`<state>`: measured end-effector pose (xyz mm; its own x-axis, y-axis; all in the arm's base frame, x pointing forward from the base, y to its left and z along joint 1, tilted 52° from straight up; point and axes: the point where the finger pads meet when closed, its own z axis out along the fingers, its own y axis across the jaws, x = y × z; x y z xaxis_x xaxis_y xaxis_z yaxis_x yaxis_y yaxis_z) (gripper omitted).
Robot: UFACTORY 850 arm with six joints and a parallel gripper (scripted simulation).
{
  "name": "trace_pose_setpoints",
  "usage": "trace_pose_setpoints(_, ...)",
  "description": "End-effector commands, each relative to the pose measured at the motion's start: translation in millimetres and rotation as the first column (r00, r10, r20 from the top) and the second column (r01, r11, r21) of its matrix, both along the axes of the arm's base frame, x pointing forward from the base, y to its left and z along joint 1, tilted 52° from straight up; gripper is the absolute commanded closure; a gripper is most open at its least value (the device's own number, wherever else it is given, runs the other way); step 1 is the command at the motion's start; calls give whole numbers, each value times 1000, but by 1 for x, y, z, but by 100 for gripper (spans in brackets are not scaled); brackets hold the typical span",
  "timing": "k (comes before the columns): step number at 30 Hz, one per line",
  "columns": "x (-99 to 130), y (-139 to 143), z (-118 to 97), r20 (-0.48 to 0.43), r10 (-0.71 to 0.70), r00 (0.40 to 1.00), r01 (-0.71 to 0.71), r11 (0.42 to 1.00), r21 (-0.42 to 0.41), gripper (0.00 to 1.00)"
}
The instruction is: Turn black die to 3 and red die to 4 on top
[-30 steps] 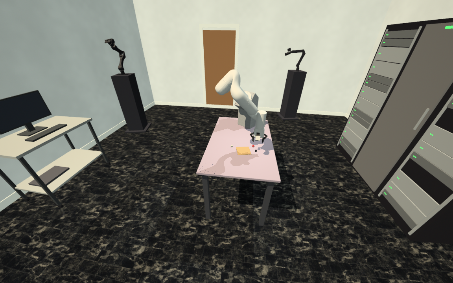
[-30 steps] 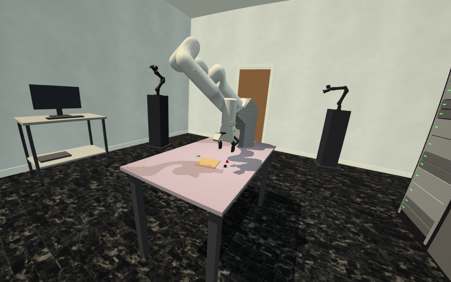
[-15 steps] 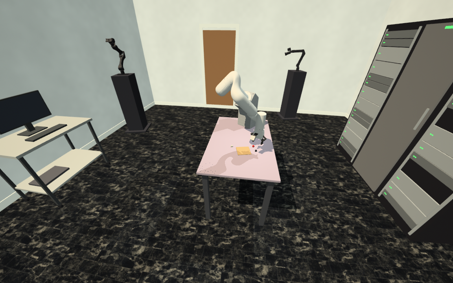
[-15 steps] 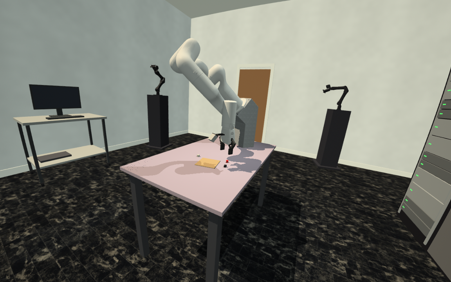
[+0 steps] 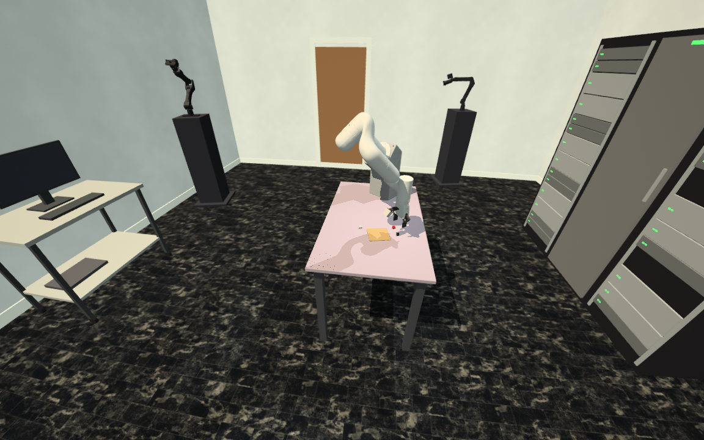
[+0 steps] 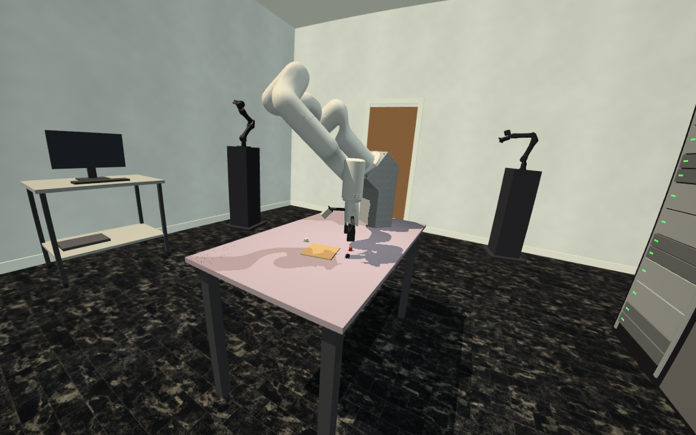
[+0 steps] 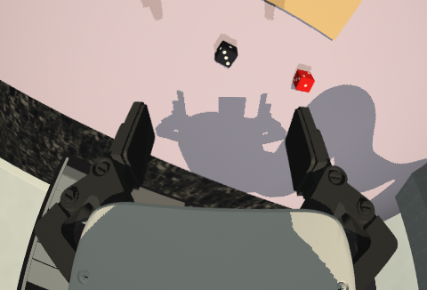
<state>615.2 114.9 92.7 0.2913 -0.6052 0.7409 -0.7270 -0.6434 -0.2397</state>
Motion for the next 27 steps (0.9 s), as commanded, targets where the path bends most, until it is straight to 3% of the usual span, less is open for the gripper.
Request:
trace_pose_setpoints(1,2,-2,-2,73,-76,994,69,994,90,0)
trace_pose_setpoints(10,4,-7,-9,163,-255,953,206,941,269,0)
trace_pose_setpoints(17,4,-7,-9,171,-275,946,219,932,289,0)
trace_pose_setpoints(18,4,-7,-9,171,-275,946,219,932,289,69)
trace_pose_setpoints(27,4,-7,-9,171,-275,946,219,932,289,69)
